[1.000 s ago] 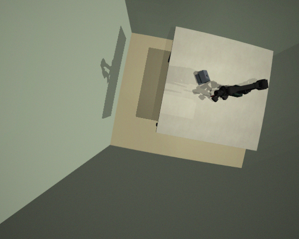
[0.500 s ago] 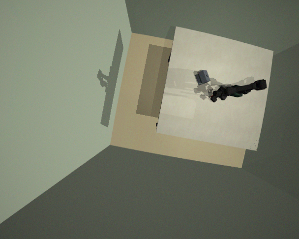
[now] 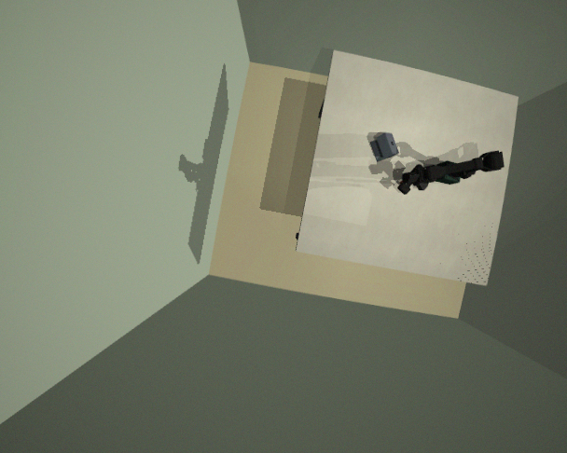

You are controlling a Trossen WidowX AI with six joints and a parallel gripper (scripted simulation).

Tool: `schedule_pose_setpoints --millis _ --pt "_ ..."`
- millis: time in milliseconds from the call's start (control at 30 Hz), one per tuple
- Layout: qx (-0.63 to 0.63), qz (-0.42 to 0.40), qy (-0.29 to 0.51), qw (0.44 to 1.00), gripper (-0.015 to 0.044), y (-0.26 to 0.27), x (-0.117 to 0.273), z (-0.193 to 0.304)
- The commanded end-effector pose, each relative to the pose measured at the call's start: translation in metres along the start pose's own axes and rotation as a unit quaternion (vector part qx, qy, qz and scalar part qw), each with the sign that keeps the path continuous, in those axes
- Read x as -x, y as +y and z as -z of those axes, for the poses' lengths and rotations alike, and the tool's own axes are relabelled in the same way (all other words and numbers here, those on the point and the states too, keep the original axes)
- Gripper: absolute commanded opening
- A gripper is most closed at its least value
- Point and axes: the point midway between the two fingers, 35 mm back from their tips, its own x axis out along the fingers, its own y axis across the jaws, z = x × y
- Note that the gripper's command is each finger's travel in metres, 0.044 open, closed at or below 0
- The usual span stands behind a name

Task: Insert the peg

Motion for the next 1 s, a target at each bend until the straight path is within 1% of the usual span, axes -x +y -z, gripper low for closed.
schedule_pose_setpoints --millis 0,300,400,600,967 --pt "0.0 0.0 0.0 1.0 0.0256 0.0 0.0 0.0" --pt "0.0 0.0 0.0 1.0 0.002 0.0 0.0 0.0" --pt "0.0 0.0 0.0 1.0 0.0 0.0 0.0 0.0" --pt "0.0 0.0 0.0 1.0 0.0 -0.001 0.005 0.0" --pt "0.001 -0.001 0.001 1.0 0.0 -0.002 0.059 0.001"
